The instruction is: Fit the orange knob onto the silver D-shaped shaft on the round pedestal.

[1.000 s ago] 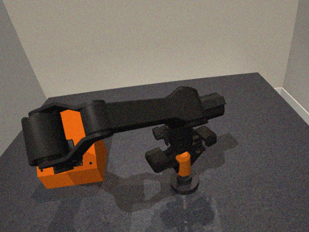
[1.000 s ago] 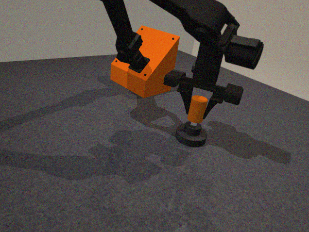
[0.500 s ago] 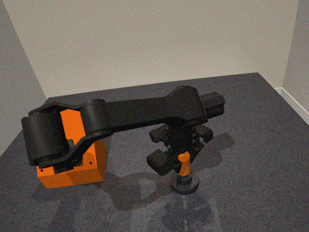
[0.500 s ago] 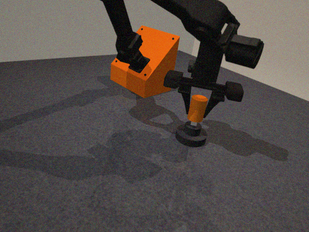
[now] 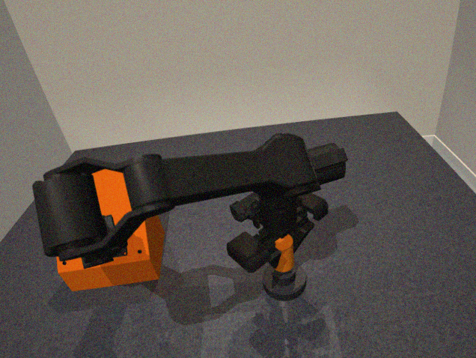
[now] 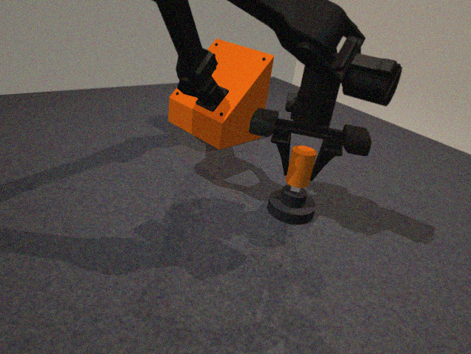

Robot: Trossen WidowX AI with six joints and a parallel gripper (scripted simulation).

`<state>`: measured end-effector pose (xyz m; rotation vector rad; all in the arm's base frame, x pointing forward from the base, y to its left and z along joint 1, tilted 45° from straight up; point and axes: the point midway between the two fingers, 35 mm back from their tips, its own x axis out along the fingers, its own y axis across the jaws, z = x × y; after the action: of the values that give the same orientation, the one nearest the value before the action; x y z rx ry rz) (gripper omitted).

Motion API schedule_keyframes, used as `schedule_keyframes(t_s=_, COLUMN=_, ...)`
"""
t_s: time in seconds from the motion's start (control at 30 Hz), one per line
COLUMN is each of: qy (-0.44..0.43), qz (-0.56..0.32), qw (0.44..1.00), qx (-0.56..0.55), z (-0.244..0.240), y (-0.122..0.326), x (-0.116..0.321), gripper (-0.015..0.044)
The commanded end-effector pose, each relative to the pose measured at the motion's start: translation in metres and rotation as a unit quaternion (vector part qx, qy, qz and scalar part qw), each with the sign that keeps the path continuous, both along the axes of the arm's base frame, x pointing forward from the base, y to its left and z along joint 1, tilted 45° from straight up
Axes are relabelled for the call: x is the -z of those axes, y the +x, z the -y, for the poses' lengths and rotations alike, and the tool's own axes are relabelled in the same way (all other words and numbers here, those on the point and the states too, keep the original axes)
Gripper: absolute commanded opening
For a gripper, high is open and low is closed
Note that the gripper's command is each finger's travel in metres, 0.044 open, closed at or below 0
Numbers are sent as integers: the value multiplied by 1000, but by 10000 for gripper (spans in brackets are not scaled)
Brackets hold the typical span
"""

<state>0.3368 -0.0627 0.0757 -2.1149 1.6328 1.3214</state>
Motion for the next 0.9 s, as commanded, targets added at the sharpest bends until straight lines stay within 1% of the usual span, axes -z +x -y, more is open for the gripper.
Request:
schedule_keyframes(t_s=0.0, qy=-2, qz=0, qw=1000, qx=-1, z=0, y=0, x=-1, gripper=0)
schedule_keyframes(t_s=0.2, qy=-2, qz=-9, qw=1000, qx=-10, z=-2, y=0, x=-4, gripper=0)
schedule_keyframes(t_s=0.4, qy=-3, qz=-74, qw=994, qx=-75, z=-2, y=0, x=-1, gripper=0)
schedule_keyframes(t_s=0.87, qy=-3, qz=-74, qw=994, qx=-75, z=1, y=0, x=-1, gripper=0)
